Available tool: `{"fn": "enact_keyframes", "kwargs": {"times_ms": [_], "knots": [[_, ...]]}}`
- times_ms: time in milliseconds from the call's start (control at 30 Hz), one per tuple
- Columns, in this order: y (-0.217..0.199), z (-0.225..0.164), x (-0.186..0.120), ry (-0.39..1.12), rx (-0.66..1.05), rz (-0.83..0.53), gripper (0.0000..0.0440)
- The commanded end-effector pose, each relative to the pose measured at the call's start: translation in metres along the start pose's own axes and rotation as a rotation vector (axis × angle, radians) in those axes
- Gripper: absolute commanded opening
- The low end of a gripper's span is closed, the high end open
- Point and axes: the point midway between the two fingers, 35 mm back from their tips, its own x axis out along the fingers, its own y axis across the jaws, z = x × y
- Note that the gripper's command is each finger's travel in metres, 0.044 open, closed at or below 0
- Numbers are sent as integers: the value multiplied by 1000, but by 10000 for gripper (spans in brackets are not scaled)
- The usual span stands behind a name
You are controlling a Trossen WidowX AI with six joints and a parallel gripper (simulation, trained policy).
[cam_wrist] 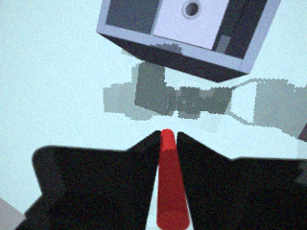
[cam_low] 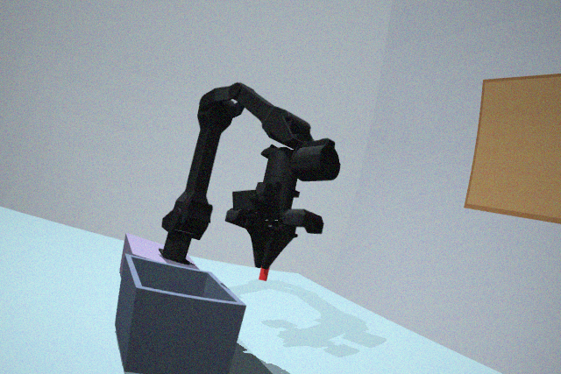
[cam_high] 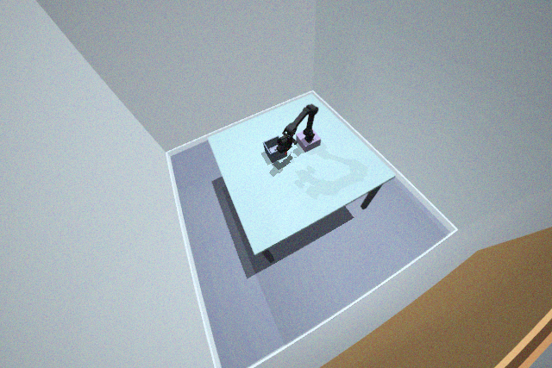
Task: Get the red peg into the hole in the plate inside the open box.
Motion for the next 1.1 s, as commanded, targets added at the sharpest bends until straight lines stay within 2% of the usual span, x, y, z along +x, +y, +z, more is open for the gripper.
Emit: {"fn": "enact_keyframes", "kwargs": {"times_ms": [0,1067], "knots": [[1,15,-4,-25,5,-4,0],[-9,99,14,-67,49,-120,0]]}}
